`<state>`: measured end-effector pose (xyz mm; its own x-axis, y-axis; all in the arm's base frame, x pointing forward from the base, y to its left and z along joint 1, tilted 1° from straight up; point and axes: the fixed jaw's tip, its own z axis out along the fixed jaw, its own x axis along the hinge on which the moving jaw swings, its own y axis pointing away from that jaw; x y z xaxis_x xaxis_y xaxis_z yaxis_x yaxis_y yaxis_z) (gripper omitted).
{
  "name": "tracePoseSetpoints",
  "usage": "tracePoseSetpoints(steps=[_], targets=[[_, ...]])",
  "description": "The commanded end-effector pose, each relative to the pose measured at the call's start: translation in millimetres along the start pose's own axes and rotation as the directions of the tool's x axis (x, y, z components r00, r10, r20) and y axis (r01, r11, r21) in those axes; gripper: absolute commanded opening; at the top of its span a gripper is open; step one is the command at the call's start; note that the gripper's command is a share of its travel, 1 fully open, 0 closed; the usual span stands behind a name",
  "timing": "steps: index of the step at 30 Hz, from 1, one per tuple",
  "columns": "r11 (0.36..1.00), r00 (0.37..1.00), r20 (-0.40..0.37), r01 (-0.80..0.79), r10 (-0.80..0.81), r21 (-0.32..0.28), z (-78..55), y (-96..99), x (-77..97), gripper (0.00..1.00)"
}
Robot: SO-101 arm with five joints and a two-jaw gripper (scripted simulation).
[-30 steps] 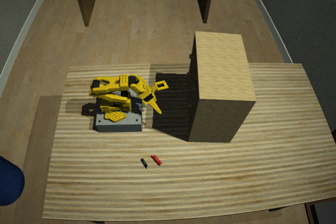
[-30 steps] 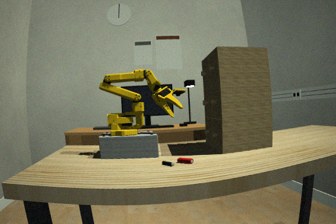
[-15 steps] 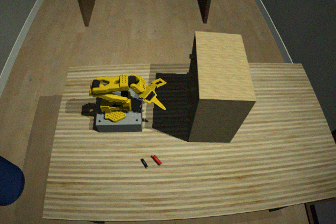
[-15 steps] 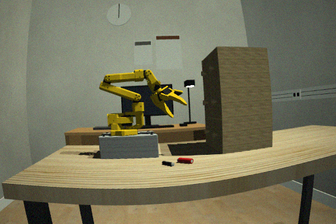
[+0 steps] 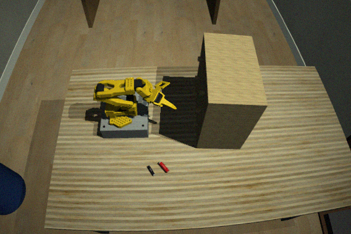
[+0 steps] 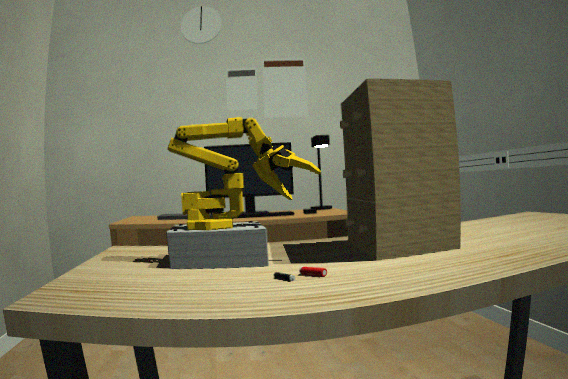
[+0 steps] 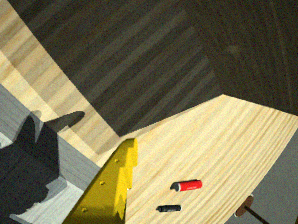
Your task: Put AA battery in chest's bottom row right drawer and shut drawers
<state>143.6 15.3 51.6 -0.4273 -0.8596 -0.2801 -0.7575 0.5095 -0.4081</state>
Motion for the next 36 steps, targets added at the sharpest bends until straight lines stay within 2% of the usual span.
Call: tracePoseSetpoints(steps=[1, 9, 21, 23, 36], targets=[[0.993, 0.993, 0.007, 0.115, -0.115, -0.004, -1.7, 0.2, -1.8, 0.5], [0.965, 0.965, 0.01, 0.263, -0.263, -0.004, -1.7, 0.4, -1.3, 0.5], [0.843, 0.843, 0.016, 0.538, -0.537, -0.001, -1.7, 0.3, -0.3, 0.5], [0.843, 0.843, 0.016, 0.538, -0.537, -0.001, -1.7, 0.3, -0.3, 0.5], [0.626, 0.626, 0.021, 0.78, -0.78, 0.006, -1.7, -0.5, 0.2, 0.5]])
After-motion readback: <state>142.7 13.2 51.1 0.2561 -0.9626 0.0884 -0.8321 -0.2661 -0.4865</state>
